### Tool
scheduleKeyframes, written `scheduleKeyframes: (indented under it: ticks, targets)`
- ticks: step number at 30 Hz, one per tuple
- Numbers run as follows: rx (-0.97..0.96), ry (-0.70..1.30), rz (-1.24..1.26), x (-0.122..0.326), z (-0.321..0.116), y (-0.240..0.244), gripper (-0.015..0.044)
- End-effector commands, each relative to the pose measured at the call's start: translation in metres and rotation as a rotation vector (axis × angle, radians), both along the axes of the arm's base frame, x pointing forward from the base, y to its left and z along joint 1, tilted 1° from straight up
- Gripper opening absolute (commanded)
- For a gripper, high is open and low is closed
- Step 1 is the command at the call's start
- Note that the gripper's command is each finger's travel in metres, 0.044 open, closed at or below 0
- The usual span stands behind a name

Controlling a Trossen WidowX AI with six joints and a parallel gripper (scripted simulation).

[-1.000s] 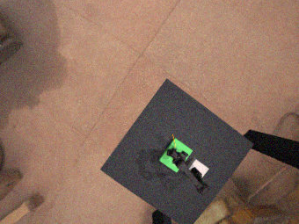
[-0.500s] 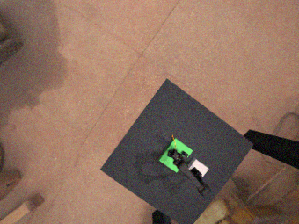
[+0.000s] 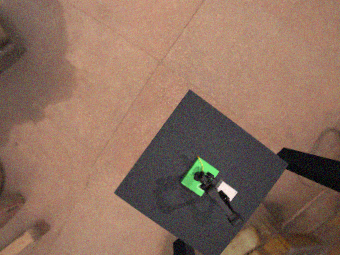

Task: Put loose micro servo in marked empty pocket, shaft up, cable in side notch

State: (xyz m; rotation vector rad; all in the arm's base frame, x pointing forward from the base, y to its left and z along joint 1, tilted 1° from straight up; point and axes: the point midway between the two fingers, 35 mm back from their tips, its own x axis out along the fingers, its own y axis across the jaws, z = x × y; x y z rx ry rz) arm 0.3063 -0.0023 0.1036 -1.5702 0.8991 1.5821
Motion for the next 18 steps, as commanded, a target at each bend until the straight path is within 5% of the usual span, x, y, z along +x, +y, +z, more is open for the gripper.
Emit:
scheduleKeyframes:
  ticks: [1,18]
  targets:
    - [-0.002,-0.008,0.001,-0.004,0.002,0.009,0.0]
    - [0.005,-0.007,0.002,-0.023,0.003,0.093,0.0]
